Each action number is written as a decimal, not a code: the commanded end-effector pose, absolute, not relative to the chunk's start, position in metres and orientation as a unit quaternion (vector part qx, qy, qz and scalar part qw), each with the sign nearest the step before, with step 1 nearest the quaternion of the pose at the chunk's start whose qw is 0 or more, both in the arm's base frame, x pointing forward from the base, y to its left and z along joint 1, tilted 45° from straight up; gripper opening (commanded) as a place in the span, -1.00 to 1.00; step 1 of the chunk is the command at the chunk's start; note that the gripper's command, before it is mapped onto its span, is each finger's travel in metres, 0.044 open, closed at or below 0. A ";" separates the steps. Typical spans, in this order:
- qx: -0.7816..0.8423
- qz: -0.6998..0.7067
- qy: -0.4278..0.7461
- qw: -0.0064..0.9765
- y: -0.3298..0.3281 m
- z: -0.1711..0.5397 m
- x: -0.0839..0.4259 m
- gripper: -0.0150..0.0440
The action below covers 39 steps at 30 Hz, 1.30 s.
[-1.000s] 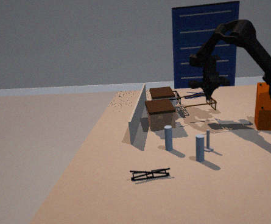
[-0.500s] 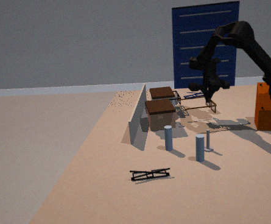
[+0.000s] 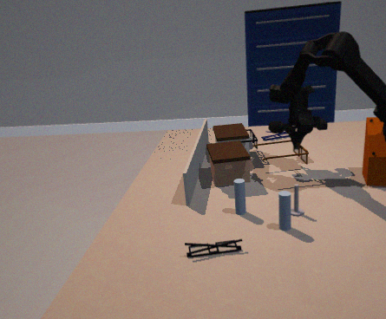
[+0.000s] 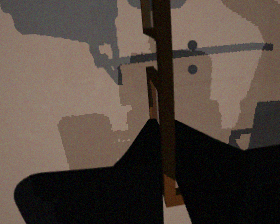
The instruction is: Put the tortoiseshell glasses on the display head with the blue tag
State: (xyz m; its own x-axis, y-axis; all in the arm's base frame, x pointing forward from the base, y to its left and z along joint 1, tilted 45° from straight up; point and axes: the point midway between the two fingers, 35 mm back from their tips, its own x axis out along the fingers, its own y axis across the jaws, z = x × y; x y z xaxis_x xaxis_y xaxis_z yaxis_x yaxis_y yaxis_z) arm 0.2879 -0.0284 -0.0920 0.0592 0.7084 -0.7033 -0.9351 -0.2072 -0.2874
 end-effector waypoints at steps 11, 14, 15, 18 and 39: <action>-0.391 0.668 0.143 0.616 -0.023 -0.089 0.304 -0.49; -0.391 0.668 0.143 0.616 -0.022 -0.088 0.307 -0.49; -0.391 0.668 0.143 0.616 -0.022 -0.088 0.309 -0.49; -0.391 0.668 0.143 0.616 -0.021 -0.087 0.313 -0.49; -0.391 0.668 0.142 0.617 -0.014 -0.079 0.340 -0.49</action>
State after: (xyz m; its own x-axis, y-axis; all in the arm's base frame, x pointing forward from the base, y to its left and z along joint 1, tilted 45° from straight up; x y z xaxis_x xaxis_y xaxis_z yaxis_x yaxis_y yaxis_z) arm 0.3335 -0.0134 -0.0808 0.0605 0.7105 -0.7011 -0.9343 -0.2070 -0.2903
